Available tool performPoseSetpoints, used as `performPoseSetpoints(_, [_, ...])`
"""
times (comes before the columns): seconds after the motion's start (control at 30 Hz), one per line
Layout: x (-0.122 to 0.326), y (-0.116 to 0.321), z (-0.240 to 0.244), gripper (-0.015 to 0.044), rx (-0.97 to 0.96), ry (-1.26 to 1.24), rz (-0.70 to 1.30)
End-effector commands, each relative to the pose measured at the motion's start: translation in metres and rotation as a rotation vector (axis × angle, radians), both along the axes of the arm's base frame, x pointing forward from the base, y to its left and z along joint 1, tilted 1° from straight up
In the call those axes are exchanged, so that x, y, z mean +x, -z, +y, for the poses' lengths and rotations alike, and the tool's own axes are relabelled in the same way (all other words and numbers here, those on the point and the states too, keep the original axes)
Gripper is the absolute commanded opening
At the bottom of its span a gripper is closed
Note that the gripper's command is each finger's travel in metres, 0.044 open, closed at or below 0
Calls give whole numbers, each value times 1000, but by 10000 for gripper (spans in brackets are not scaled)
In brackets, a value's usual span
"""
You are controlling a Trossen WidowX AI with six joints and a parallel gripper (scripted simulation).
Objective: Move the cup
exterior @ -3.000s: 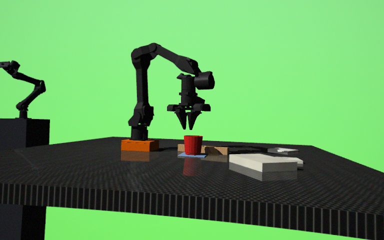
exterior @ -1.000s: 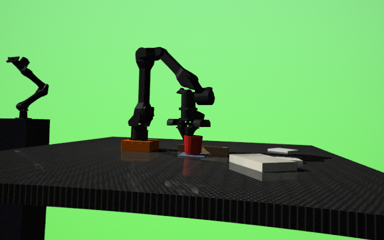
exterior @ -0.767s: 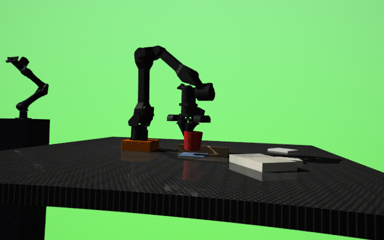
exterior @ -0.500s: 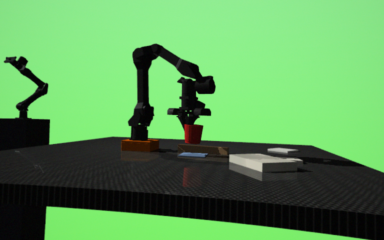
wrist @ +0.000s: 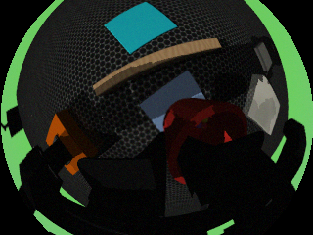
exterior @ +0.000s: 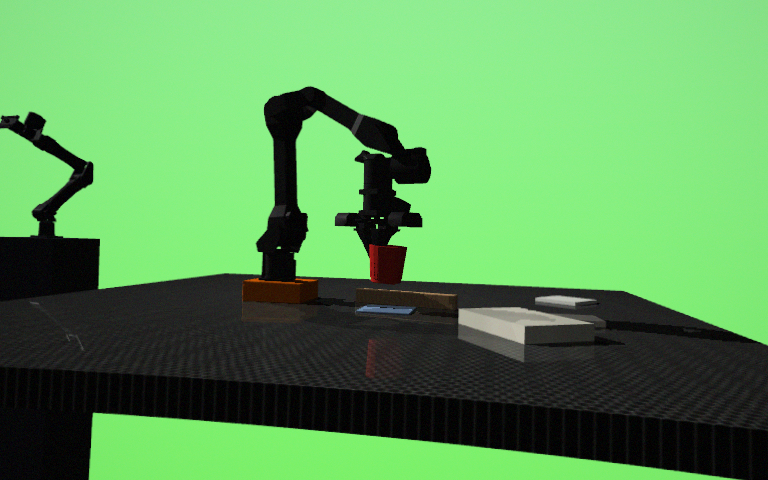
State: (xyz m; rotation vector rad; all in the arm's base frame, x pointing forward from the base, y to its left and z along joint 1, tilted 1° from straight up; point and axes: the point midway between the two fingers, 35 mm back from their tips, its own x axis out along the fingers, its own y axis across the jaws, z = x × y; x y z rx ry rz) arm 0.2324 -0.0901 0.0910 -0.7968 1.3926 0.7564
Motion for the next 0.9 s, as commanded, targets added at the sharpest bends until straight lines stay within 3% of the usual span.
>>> performPoseSetpoints(0.0, [0, 0, 0, 0, 0, 0, 1])
performPoseSetpoints(0.87, [11, -1, 34, 0, 2, 2, 1])
